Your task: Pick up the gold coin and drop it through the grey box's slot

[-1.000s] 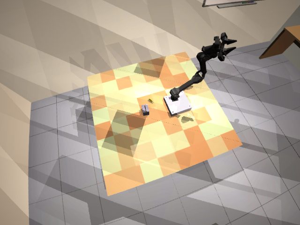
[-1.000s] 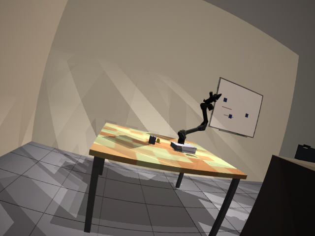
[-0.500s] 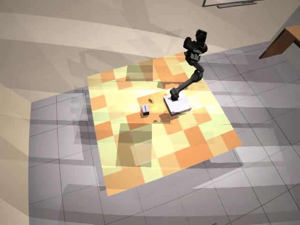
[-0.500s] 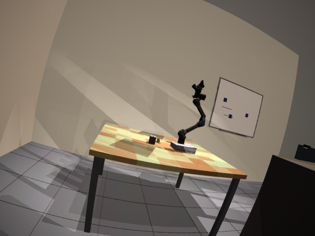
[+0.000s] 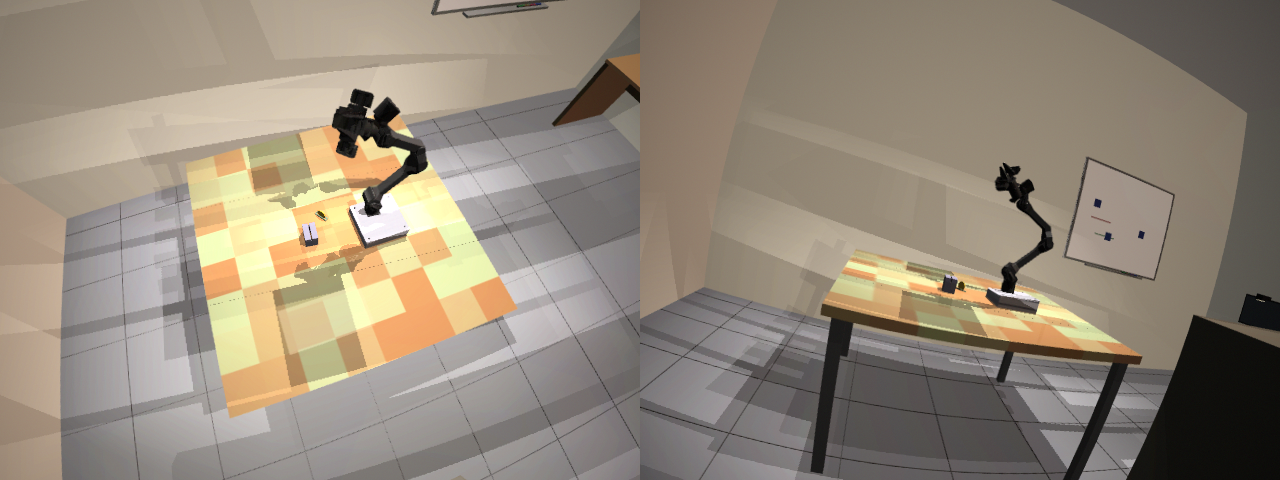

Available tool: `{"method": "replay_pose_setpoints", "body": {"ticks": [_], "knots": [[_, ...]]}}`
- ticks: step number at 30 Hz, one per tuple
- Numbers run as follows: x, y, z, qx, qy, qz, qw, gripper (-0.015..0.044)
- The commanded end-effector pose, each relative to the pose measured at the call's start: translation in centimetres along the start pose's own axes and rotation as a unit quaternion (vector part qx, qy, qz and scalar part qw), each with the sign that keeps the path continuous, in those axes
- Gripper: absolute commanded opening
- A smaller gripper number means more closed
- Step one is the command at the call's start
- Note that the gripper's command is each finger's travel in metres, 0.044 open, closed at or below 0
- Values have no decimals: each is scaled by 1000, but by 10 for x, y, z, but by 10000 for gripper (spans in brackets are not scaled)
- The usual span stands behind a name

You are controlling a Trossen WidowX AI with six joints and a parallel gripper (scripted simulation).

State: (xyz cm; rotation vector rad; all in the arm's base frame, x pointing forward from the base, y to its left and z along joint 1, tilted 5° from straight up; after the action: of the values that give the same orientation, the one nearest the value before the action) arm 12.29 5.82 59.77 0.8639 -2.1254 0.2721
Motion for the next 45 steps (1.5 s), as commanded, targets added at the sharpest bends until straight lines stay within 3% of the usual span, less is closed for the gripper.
{"method": "replay_pose_setpoints", "body": {"ticks": [1,10,18,25,33,36,45], "knots": [[-42,-37,-7,-62,66,22,996,161],[-149,-123,7,-187,271,90,940,161],[-241,-179,64,-234,488,140,829,161],[-305,-202,139,-205,679,154,688,161],[-343,-196,237,-85,859,117,491,161],[-345,-189,263,-37,895,95,435,161],[-368,-194,288,-33,897,94,431,161]]}}
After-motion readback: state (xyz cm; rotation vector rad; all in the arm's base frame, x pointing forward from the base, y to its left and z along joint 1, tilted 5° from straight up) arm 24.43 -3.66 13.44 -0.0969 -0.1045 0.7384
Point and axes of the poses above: the point midway between the two fingers, 35 mm back from their tips, its own z axis back along the fingers, its own x axis across the jaws, y = z × x, the point moved 3 cm from there along z, back along the fingers, and after that the axes turned 1 degree about z, right-handed, at the moved point
